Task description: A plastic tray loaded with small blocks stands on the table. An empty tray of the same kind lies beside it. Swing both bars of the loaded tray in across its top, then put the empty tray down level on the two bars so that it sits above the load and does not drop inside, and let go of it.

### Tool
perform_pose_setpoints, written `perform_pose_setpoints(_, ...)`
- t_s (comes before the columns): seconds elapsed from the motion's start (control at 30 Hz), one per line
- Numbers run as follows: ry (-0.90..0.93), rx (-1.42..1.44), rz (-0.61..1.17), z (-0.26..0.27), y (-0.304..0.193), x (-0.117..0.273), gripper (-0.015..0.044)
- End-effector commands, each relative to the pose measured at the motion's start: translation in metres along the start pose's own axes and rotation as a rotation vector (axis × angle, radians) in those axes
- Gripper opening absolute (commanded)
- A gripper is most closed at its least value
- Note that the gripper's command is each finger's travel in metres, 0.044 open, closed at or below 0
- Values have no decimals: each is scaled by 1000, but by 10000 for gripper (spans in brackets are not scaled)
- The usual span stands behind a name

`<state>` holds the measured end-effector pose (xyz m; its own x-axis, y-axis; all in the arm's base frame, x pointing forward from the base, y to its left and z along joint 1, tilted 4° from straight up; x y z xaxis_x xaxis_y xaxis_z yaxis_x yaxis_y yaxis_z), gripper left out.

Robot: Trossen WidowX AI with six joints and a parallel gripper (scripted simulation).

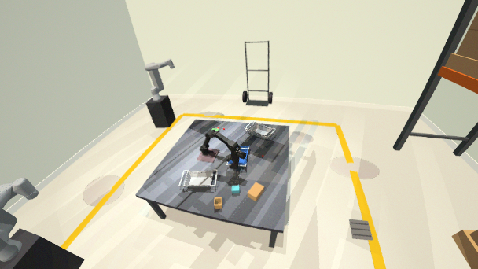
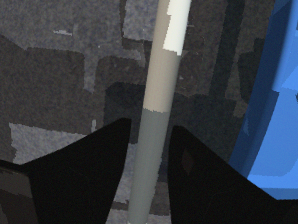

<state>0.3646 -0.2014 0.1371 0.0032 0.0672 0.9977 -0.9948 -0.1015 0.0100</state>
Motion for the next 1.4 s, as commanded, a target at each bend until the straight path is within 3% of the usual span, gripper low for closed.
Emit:
perform_pose_setpoints(0.0,2,1,-2,0,1,-5,82)
perform_pose_setpoints(0.53,-1,1,-2,-32,-5,29,82)
perform_pose_setpoints(1.1,-5,1,-1,-74,-11,9,82)
perform_pose_setpoints(1.37,-5,1,-1,-70,-12,39,82)
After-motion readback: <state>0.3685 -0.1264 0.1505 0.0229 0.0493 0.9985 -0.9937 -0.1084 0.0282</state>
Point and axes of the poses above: the point midway between the two fingers, 35 mm back from their tips, its own x axis back along the fingers, its own z axis across the jaws, y = z × x, the point moved 6 cm from there along x, back along the fingers, and after that the axes turned 9 degrees about x, right-handed, at the moved point
